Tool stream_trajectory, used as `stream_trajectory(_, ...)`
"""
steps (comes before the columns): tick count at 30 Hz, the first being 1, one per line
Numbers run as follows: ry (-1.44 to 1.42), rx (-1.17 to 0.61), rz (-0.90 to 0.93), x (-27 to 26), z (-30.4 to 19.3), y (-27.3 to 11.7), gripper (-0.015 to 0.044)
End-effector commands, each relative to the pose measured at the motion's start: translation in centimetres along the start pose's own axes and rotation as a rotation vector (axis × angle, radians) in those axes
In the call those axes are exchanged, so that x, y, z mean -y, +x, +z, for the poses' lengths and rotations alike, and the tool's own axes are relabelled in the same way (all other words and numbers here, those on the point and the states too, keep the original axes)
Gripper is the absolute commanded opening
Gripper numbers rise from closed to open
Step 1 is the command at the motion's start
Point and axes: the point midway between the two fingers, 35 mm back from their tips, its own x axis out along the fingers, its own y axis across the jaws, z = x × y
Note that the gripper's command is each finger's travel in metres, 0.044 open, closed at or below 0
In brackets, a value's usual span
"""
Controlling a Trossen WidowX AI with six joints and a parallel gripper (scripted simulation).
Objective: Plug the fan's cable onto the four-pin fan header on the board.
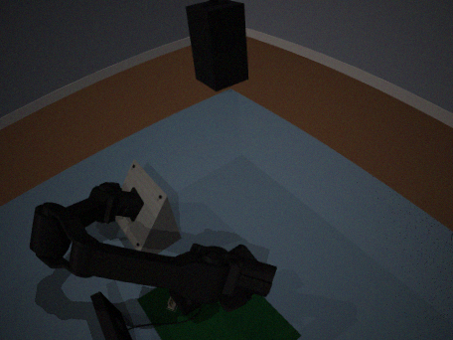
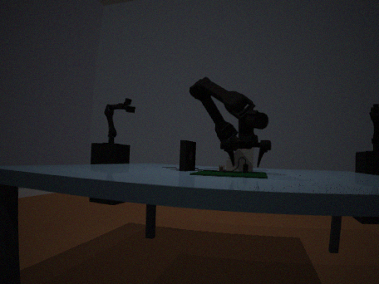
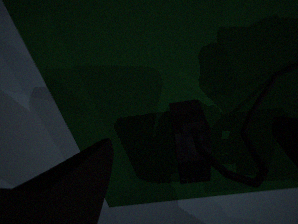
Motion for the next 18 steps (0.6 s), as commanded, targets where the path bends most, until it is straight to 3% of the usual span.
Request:
stream_trajectory(1,-0.007,-0.001,-0.008,0.03,-0.01,0.34,0.0440)
stream_trajectory(9,-0.001,-0.001,-0.001,0.00,-0.01,0.07,0.0230)
stream_trajectory(18,-0.001,-0.001,-0.001,0.00,-0.01,0.07,0.0170)
